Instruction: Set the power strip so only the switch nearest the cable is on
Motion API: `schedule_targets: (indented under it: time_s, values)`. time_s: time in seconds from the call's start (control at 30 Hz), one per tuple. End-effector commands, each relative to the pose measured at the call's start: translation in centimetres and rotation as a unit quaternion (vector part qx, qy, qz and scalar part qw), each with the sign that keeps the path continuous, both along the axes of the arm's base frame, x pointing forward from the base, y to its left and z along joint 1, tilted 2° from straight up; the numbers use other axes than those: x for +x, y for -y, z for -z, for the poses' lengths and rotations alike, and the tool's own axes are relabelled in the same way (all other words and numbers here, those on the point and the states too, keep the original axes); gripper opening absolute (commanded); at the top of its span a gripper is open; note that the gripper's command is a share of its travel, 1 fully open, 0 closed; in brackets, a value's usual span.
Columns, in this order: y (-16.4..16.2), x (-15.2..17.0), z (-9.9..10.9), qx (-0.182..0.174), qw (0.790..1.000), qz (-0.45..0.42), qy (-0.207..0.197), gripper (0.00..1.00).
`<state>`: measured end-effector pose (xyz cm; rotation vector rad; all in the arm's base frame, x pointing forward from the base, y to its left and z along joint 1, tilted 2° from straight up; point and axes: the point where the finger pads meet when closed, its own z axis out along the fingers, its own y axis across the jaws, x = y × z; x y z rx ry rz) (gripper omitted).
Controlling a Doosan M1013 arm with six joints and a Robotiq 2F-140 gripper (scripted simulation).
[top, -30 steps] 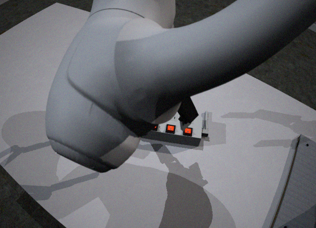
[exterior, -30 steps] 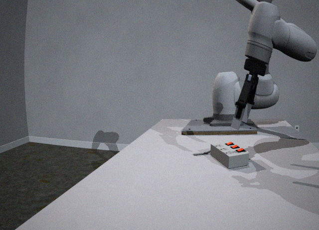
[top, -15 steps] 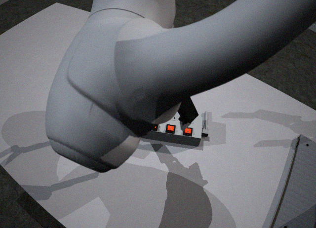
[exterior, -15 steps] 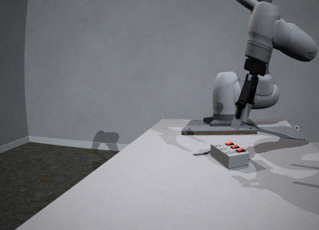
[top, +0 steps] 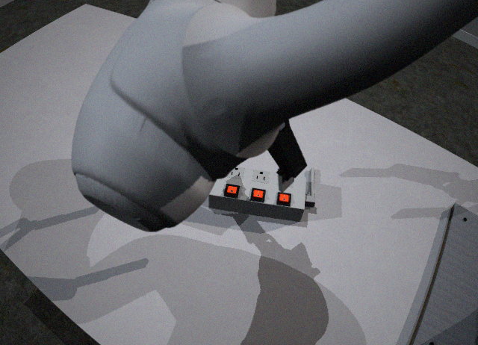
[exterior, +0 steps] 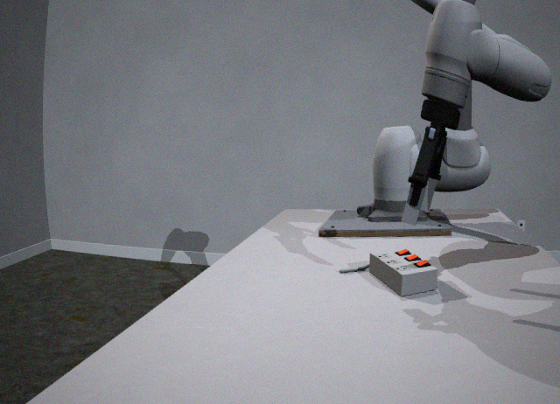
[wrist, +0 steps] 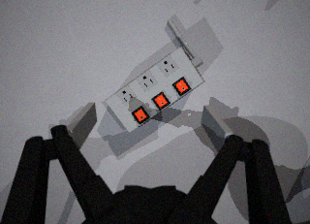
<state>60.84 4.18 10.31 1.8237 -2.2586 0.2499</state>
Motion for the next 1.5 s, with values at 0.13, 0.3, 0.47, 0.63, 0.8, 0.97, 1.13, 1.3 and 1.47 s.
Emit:
schedule_targets:
  time_s: [0.13,0.3,0.47,0.63,0.8,0.97,1.13,1.3,1.47]
  values:
    - [2.9,-0.6,-2.1,0.076,0.996,-0.054,-0.012,1.0]
    - [4.5,-0.7,-3.4,0.115,0.989,-0.087,-0.006,1.0]
    - [5.5,-0.8,-4.4,0.139,0.984,-0.11,0.003,1.0]
    - [5.5,-0.8,-4.5,0.14,0.984,-0.111,0.003,1.0]
    - [5.5,-0.8,-4.5,0.14,0.984,-0.111,0.003,1.0]
    - [5.5,-0.8,-4.5,0.14,0.984,-0.111,0.003,1.0]
    - [5.4,-0.7,-4.4,0.14,0.982,-0.125,0.001,1.0]
    - [4.8,-0.5,-4.0,0.143,0.969,-0.203,-0.01,1.0]
    - [3.6,0.0,-3.2,0.144,0.926,-0.347,-0.031,1.0]
